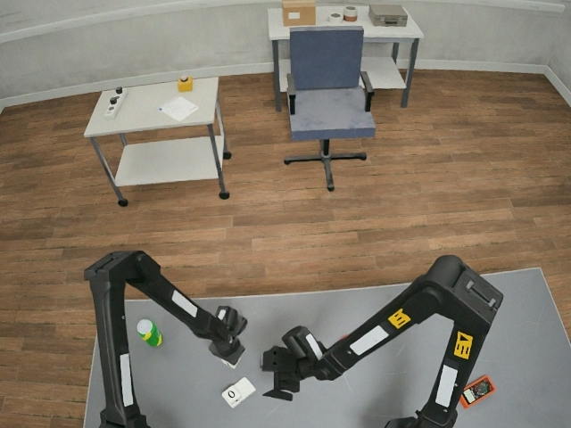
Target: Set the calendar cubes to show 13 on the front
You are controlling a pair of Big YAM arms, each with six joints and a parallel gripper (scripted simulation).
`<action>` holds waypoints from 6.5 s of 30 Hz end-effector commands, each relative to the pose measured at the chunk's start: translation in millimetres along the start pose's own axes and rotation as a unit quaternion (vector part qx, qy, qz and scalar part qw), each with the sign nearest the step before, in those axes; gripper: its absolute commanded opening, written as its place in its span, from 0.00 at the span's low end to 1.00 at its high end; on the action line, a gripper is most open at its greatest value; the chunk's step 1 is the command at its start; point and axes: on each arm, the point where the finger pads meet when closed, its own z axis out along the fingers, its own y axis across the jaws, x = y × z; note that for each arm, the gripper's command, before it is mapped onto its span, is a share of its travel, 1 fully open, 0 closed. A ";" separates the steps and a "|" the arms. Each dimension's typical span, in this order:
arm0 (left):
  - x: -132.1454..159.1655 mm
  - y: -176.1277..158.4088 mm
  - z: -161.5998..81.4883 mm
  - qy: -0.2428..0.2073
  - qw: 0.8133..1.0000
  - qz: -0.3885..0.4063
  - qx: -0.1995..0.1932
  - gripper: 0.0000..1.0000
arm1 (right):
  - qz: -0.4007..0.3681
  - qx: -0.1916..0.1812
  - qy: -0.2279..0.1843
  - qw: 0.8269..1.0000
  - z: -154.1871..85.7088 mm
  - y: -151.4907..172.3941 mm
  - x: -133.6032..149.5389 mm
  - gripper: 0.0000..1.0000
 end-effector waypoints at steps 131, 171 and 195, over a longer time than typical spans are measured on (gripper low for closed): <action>67.6 -83.4 26.7 0.007 0.985 0.173 -0.001 0.40 | -0.004 0.008 -0.008 1.000 1.3 -10.0 -8.2 1.00; 67.2 -86.5 -70.0 0.005 0.984 0.179 -0.001 0.69 | -0.004 0.008 -0.008 1.000 1.3 -10.0 -8.2 1.00; 80.5 -82.6 -15.8 -0.171 0.984 0.058 0.002 1.00 | -0.004 0.008 -0.008 1.000 1.3 -10.0 -8.2 1.00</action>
